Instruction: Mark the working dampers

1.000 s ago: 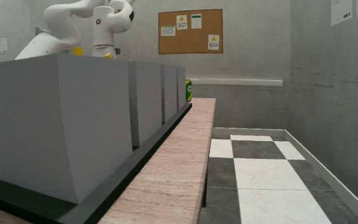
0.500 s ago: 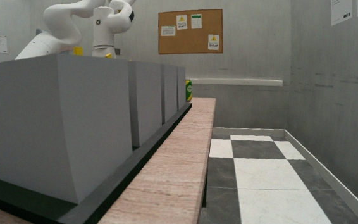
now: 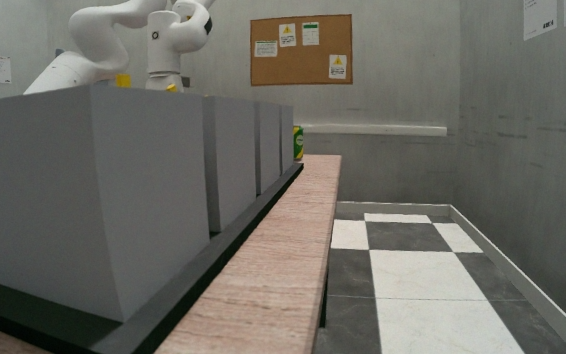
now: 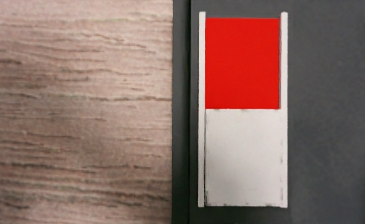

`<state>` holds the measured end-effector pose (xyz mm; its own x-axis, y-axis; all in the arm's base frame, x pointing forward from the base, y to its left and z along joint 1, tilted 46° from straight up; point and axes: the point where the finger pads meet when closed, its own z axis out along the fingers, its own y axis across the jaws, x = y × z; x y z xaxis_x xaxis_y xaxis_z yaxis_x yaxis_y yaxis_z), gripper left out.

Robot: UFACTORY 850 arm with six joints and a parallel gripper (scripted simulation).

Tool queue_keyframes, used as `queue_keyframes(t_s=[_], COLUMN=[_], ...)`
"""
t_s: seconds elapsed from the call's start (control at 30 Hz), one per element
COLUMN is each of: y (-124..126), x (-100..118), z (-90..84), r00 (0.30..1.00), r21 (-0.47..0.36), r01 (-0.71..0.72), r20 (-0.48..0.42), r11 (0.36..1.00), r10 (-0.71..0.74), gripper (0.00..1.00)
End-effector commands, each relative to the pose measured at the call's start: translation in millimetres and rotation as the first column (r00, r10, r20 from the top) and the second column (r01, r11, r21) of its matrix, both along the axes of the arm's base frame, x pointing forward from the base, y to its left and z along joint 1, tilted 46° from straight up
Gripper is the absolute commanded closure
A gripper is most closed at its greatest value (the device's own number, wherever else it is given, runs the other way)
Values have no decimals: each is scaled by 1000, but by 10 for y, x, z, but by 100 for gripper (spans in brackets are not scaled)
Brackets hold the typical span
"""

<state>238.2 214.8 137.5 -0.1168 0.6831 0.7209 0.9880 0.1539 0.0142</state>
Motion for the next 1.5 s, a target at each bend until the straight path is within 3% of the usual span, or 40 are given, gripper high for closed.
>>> queue_keyframes(t_s=[0.0, 1.47], y=[10, 80], x=[3, -7], z=[-8, -74], r00=[1000, 1000], r21=[0, 0], r01=[0, 0], r20=[1, 1], r11=[1000, 1000], r10=[0, 0], gripper=[100, 100])
